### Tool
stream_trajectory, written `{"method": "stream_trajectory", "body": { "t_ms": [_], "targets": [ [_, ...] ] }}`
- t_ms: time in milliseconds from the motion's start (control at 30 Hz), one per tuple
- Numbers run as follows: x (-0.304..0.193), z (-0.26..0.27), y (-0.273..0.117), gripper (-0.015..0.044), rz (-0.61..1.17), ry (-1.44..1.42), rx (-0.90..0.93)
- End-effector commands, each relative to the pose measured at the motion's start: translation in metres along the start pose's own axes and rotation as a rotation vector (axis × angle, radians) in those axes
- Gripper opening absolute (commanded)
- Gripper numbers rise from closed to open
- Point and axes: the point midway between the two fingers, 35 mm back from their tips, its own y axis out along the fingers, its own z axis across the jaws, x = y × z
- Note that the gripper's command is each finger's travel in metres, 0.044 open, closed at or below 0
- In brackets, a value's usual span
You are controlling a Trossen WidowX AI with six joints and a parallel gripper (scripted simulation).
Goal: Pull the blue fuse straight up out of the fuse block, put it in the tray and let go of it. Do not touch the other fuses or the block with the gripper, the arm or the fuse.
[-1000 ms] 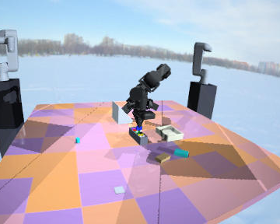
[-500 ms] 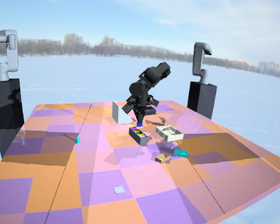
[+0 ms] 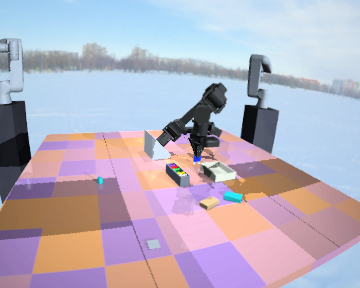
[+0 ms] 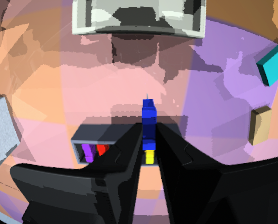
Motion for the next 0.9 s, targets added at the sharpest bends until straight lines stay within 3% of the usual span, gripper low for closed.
{"method": "stream_trajectory", "body": {
  "t_ms": [0, 333, 867],
  "targets": [
    [0.037, -0.004, -0.004, 0.0000, 0.001, -0.003, -0.013],
    [0.114, 0.005, -0.003, 0.0000, -0.018, -0.006, -0.010],
    [0.116, 0.004, 0.012, 0.0000, -0.018, -0.006, -0.011]
  ]
}}
